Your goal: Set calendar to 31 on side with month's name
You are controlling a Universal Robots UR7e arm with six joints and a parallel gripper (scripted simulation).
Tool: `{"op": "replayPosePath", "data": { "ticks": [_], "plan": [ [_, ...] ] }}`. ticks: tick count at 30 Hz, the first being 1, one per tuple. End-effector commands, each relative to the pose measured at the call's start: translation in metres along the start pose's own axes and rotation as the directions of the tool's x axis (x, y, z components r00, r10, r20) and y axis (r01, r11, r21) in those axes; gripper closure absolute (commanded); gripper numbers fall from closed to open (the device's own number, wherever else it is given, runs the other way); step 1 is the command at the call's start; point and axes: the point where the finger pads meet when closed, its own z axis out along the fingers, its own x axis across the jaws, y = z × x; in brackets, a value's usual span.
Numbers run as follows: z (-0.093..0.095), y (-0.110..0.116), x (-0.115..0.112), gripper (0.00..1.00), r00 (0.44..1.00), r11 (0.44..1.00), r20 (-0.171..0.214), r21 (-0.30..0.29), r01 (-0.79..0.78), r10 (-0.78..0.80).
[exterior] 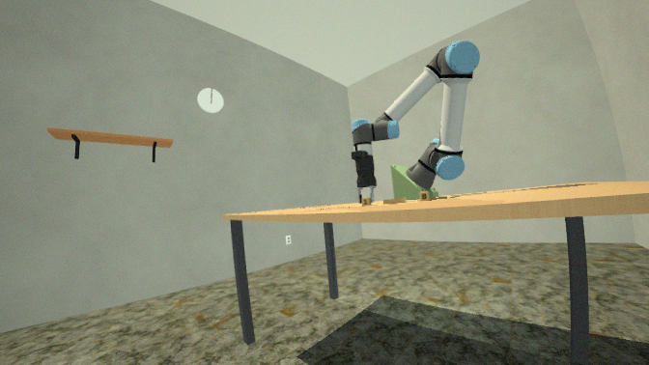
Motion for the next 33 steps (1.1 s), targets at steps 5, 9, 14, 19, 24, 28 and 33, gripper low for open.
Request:
{"op": "replayPosePath", "data": {
  "ticks": [5,9,14,19,24,28,33],
  "plan": [
    [0.0011,0.0005,-0.0011,0.1,1.0,1.0,0.002,0.0,-0.001,0.001],
    [0.0011,0.0005,-0.0011,0.1,1.0,1.0,0.002,0.0,-0.001,0.001],
    [0.0011,0.0005,-0.0011,0.1,1.0,1.0,0.002,0.0,-0.001,0.001],
    [0.0011,0.0005,-0.0011,0.1,1.0,1.0,0.002,0.0,-0.001,0.001],
    [0.0011,0.0005,-0.0011,0.4,1.0,1.0,0.002,0.0,-0.001,0.001],
    [0.0011,0.0005,-0.0011,0.4,1.0,1.0,0.002,0.0,-0.001,0.001],
    [0.0011,0.0005,-0.0011,0.4,1.0,1.0,0.002,0.0,-0.001,0.001]
  ]
}}
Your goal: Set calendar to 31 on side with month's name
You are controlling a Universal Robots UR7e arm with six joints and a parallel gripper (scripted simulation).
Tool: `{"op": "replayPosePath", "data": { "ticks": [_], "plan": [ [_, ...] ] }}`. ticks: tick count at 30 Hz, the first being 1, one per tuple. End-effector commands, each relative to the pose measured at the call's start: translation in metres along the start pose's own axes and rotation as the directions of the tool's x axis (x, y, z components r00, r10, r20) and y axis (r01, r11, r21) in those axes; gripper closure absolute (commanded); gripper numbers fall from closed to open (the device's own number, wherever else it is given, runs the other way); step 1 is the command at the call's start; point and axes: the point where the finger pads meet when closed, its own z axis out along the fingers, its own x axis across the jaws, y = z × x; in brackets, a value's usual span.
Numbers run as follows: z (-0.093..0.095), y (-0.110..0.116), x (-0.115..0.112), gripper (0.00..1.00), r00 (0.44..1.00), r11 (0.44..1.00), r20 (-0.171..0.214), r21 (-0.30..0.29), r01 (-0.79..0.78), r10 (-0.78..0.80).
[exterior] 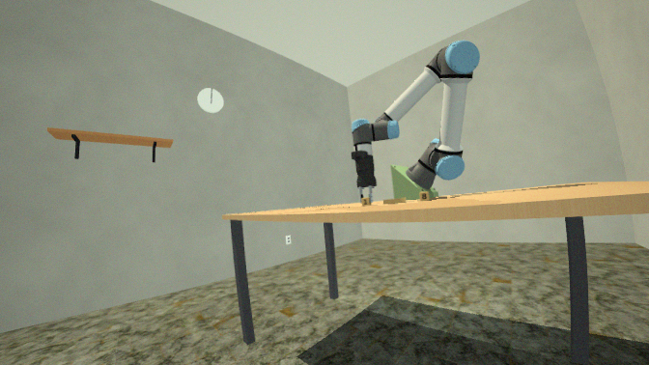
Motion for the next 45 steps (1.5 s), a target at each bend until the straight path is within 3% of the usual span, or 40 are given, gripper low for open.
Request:
{"op": "replayPosePath", "data": {
  "ticks": [1,24,33,35,45],
  "plan": [
    [0.001,0.0,-0.001,0.4,1.0,1.0,0.002,0.0,-0.001,0.001],
    [-0.001,0.0,-0.001,0.4,1.0,1.0,0.001,0.001,0.0,0.0],
    [-0.037,-0.001,0.001,0.4,1.0,1.0,-0.004,0.002,0.001,-0.001],
    [-0.037,-0.001,0.001,0.4,1.0,1.0,-0.004,0.002,0.001,-0.001],
    [-0.095,0.0,0.001,0.4,1.0,1.0,-0.004,0.002,0.001,-0.001]
  ]
}}
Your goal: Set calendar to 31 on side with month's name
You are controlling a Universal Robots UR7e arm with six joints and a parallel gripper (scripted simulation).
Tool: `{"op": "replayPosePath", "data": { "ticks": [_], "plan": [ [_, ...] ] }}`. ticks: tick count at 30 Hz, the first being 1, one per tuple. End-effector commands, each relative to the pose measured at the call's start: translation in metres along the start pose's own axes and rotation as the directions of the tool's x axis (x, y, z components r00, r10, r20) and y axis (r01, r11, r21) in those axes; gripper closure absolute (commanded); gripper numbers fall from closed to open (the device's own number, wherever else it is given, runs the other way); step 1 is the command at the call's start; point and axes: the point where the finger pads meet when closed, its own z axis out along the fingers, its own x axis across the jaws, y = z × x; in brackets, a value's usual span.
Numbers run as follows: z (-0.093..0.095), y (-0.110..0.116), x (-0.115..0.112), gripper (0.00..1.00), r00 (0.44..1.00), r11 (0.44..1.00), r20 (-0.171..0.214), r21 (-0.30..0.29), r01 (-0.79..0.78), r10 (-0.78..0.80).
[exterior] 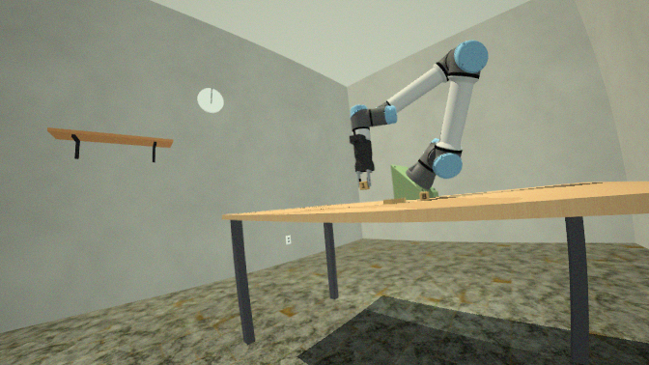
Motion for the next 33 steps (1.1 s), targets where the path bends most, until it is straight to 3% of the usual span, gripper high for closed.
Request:
{"op": "replayPosePath", "data": {
  "ticks": [1,18,22,24,33],
  "plan": [
    [-0.033,0.001,0.0,0.4,1.0,1.0,0.003,-0.002,0.0,0.0],
    [-0.036,0.001,-0.007,0.4,1.0,1.0,0.009,-0.004,-0.002,0.002],
    [-0.039,-0.001,-0.028,0.4,1.0,1.0,0.01,-0.004,-0.001,0.002],
    [-0.039,-0.001,-0.028,0.4,1.0,1.0,0.01,-0.004,-0.001,0.002],
    [-0.046,0.0,-0.108,0.4,1.0,1.0,0.01,-0.005,-0.002,0.002]
  ]
}}
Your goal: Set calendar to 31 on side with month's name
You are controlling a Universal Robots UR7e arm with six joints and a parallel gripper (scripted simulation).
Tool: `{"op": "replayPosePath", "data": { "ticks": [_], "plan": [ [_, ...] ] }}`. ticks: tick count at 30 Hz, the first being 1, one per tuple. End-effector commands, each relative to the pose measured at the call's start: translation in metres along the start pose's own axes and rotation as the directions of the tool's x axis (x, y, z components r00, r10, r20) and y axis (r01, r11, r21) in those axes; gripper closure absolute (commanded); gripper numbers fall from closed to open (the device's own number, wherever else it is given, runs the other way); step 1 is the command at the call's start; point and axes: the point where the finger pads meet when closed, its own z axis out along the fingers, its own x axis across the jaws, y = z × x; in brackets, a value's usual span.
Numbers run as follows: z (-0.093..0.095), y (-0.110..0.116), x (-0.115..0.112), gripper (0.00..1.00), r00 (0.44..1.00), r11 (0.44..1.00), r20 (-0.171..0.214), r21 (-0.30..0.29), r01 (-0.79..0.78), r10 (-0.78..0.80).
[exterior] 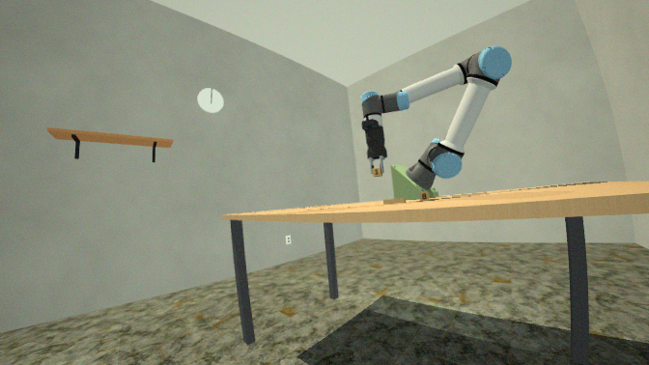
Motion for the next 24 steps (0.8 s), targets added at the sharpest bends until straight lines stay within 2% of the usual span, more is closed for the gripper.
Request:
{"op": "replayPosePath", "data": {
  "ticks": [1,6,24],
  "plan": [
    [0.0,0.002,-0.056,0.4,1.0,1.0,0.007,-0.001,-0.003,0.003],
    [0.001,0.004,-0.072,0.4,1.0,1.0,0.007,-0.001,-0.003,0.003],
    [0.002,0.004,-0.072,0.4,1.0,1.0,0.008,-0.001,-0.003,0.003]
  ]
}}
